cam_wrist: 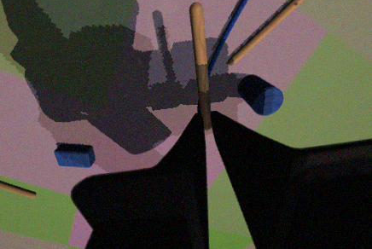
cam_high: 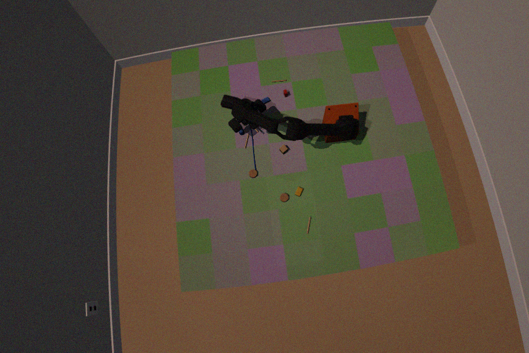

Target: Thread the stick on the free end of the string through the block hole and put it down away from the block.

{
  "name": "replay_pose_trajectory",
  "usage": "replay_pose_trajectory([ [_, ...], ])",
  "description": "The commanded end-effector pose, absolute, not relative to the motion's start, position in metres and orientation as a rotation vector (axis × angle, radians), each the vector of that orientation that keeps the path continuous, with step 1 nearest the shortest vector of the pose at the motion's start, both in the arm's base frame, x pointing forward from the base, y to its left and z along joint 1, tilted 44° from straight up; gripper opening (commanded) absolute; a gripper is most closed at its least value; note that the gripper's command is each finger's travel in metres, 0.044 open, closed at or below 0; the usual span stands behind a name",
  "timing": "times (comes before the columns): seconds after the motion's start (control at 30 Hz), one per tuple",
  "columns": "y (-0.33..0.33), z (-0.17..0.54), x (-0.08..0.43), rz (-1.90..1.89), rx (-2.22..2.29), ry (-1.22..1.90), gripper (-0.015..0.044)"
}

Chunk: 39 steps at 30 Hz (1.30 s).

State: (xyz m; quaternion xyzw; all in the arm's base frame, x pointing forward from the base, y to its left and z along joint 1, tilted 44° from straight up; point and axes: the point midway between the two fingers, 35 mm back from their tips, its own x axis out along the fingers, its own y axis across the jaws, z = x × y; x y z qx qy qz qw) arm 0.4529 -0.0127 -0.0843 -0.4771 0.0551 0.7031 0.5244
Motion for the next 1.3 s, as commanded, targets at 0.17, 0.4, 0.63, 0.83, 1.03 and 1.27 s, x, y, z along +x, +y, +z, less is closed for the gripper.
replay_pose_trajectory([
  [0.17,-0.009,-0.090,0.445,1.685,-1.141,0.139,0.0000],
  [0.4,-0.006,-0.096,0.438,1.685,-1.140,0.138,0.0000],
  [0.63,-0.003,-0.100,0.432,1.686,-1.138,0.137,0.0000],
  [0.83,0.000,-0.105,0.426,1.688,-1.136,0.136,0.0000],
  [1.03,0.003,-0.108,0.420,1.689,-1.134,0.135,0.0000],
  [1.27,0.006,-0.113,0.413,1.690,-1.132,0.134,0.0000],
])
